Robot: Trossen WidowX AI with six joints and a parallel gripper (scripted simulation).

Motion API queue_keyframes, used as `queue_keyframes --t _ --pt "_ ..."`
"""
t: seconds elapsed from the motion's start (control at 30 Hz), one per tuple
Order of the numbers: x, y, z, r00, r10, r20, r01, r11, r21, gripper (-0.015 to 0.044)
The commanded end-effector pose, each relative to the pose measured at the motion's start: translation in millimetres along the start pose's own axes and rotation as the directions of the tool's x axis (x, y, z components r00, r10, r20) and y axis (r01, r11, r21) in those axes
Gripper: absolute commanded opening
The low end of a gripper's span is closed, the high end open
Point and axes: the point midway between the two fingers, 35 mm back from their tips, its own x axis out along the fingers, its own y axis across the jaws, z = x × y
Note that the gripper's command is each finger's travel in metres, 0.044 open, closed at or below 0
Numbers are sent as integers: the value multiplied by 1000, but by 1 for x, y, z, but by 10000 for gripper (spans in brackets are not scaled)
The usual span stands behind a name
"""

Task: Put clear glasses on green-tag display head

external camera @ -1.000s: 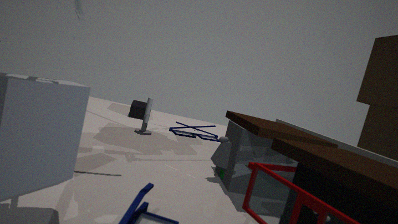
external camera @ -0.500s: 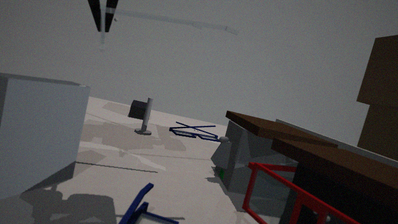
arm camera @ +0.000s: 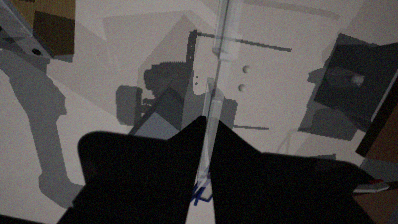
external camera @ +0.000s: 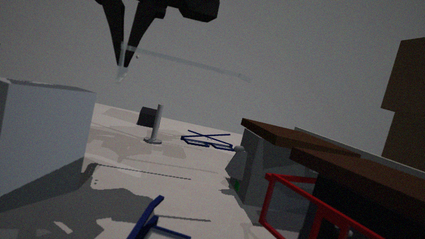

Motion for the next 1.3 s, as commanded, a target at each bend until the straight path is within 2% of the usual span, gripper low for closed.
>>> queue_keyframes --t 0.0,0.27,0.63,1.27 --pt "9 -6 10 999 24 -34 -22 999 42 0" --pt "24 -8 22 995 61 -78 -54 995 85 0" --pt "33 -7 21 995 -15 -99 22 997 77 0" --pt "55 -6 19 996 25 -86 -18 996 82 0"
